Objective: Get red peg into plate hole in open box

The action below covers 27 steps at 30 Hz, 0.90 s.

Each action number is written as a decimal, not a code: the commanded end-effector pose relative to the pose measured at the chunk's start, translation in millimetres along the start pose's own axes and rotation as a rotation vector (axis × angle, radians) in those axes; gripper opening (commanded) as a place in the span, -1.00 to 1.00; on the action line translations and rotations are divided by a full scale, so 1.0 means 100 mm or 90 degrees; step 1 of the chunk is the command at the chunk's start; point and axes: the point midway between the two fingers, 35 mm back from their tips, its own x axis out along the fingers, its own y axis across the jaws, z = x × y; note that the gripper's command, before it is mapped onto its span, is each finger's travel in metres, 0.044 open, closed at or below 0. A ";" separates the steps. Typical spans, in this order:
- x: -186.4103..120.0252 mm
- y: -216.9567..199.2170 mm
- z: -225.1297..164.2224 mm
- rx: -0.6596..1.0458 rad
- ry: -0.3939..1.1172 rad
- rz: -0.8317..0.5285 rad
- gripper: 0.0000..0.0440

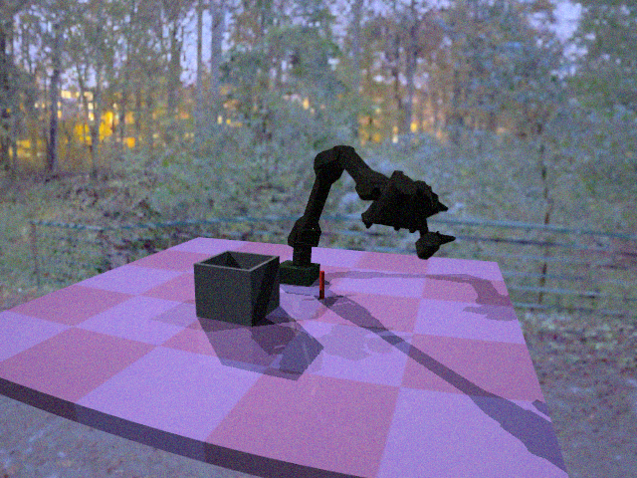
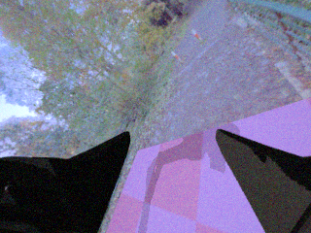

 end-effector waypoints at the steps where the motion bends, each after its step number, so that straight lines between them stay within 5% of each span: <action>1: -0.04 -0.04 -0.01 0.016 -0.003 -0.015 0.90; 27: -0.90 -0.57 -0.66 0.495 -0.101 -0.322 1.00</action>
